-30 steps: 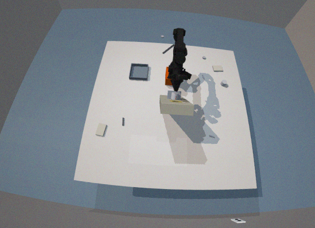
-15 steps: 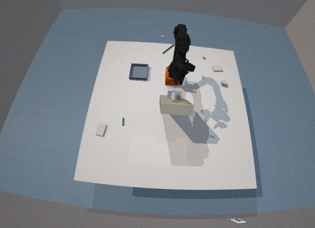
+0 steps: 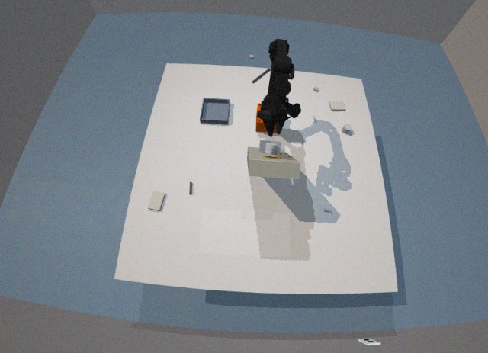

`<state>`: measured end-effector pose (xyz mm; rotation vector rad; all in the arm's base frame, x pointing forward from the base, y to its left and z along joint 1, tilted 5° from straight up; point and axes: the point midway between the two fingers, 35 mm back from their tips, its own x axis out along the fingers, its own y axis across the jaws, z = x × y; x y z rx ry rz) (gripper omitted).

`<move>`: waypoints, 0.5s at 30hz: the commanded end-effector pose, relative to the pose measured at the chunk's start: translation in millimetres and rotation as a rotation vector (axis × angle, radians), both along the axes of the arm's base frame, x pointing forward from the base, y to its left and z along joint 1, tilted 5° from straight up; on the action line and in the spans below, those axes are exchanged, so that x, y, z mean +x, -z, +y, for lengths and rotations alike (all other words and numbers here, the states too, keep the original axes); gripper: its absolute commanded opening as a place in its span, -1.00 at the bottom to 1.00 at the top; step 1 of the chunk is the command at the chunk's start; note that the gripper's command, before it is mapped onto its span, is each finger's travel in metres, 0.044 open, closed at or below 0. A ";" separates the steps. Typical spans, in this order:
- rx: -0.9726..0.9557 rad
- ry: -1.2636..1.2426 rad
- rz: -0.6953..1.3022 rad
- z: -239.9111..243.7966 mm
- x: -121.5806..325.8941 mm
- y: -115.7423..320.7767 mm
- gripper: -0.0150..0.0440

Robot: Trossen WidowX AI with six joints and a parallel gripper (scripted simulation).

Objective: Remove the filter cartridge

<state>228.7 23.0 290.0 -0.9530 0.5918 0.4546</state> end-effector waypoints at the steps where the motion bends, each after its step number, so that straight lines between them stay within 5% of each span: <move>1: 0.365 0.384 0.188 -0.9 -10.2 39.0 0.54; 6: 0.613 0.708 0.309 -1.2 -20.6 66.1 0.54; 15: 0.622 0.720 0.313 -1.2 -20.4 67.9 0.54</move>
